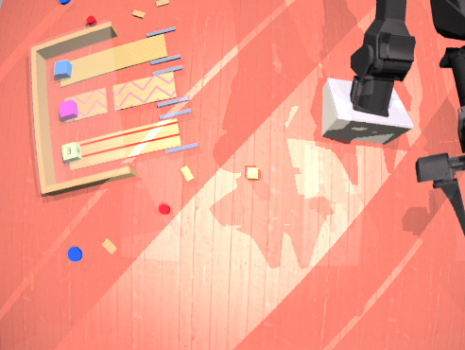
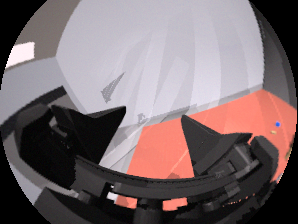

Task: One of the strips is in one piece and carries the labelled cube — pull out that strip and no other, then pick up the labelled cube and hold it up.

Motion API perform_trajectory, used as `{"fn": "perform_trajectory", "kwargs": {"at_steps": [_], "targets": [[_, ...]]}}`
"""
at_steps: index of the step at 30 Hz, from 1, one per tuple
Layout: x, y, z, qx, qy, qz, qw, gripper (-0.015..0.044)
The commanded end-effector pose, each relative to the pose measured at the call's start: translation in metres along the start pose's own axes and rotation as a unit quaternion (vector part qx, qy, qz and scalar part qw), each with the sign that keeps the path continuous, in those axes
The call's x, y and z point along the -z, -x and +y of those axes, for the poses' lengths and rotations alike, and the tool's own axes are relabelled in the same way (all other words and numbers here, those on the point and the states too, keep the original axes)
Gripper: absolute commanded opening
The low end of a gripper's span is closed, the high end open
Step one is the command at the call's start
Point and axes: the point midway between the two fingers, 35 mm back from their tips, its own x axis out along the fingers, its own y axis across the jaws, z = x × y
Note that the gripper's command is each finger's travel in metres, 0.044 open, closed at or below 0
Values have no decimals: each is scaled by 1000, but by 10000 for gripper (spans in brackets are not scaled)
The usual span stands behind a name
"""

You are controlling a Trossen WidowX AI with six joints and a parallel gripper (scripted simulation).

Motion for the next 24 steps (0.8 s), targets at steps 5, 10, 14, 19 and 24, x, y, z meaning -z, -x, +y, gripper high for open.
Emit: {"fn": "perform_trajectory", "kwargs": {"at_steps": [5, 10, 14, 19, 24], "targets": [[-63, 15, -97, 159, 12, -112, 981, 400], [-95, 48, -174, 297, 12, -167, 940, 400], [-106, 85, -232, 410, 7, -186, 893, 400], [-101, 143, -298, 548, -10, -177, 817, 400], [-77, 206, -350, 672, -40, -133, 728, 400]]}}
